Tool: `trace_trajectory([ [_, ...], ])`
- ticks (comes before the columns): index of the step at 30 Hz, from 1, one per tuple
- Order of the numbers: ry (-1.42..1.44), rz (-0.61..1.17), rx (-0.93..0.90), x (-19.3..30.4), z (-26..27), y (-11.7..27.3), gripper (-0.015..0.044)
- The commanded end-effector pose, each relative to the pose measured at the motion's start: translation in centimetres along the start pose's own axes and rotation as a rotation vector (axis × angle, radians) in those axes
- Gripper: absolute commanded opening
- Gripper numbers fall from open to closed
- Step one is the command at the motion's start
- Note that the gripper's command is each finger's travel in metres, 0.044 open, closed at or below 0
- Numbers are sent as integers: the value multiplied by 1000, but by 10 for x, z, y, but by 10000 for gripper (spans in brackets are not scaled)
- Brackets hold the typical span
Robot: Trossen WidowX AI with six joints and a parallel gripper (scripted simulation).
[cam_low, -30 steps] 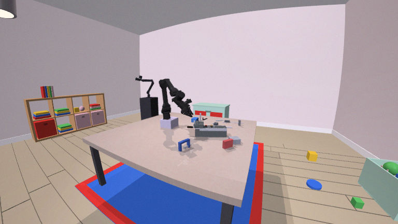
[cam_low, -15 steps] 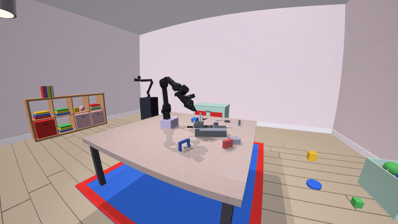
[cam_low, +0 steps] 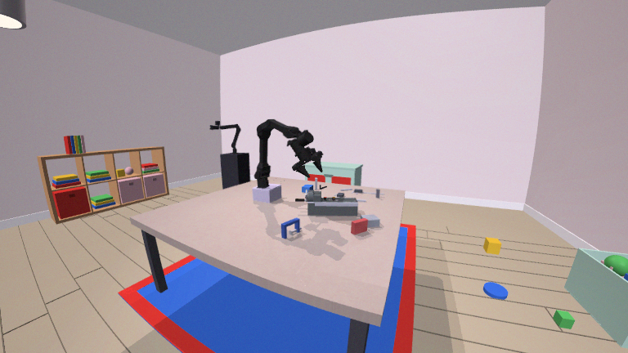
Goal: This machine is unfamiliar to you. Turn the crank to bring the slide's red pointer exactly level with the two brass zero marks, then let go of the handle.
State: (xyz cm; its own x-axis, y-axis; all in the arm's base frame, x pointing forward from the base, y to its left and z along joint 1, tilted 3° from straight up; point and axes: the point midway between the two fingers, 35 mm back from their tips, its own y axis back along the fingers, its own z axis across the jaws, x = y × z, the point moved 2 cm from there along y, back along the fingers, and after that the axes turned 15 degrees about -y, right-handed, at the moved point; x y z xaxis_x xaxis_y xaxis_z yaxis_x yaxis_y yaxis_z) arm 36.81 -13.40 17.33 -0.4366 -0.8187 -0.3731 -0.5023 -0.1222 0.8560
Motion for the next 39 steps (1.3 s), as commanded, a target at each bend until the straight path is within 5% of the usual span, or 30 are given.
trace_trajectory([
  [1, 148, 31, -26, -6, -7, -5, 440],
  [23, 1195, 138, -287, -51, -36, -39, 440],
  [39, 1508, 135, -391, -53, -29, -75, 440],
])
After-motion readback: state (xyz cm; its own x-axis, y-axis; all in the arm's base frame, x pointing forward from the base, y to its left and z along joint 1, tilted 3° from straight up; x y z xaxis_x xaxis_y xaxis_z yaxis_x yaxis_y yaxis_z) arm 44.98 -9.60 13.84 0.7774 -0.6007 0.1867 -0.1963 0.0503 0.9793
